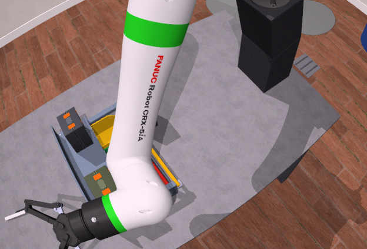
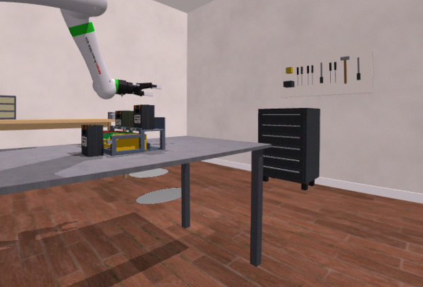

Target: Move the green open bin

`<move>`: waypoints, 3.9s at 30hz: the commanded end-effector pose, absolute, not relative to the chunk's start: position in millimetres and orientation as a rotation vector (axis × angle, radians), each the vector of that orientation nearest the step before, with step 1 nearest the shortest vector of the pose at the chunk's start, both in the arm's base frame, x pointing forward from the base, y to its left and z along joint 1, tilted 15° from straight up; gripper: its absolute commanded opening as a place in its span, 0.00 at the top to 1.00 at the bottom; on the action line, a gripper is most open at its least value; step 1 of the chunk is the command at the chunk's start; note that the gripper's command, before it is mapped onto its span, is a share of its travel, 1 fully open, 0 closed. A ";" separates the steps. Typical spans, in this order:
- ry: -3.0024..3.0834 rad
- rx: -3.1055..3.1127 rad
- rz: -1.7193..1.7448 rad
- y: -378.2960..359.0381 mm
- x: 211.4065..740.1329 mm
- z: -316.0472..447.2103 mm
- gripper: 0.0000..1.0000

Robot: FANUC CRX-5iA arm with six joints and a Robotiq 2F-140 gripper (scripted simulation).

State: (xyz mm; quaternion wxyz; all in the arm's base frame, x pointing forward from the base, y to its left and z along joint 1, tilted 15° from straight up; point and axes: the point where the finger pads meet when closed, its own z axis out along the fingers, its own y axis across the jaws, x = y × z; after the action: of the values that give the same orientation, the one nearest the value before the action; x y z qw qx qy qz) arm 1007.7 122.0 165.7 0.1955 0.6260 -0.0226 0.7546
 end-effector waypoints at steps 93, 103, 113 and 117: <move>-0.063 1.754 2.115 140.7 864.0 127.6 0.00; -0.063 1.754 2.115 142.0 854.4 125.1 0.00; -0.063 1.754 2.115 147.0 816.0 114.8 0.00; -0.063 1.754 2.115 147.0 816.0 114.8 0.00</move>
State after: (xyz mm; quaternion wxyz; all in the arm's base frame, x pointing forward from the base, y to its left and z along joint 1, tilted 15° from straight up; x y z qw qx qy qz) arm 816.1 146.9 114.6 0.1956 0.6260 -0.0226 0.7546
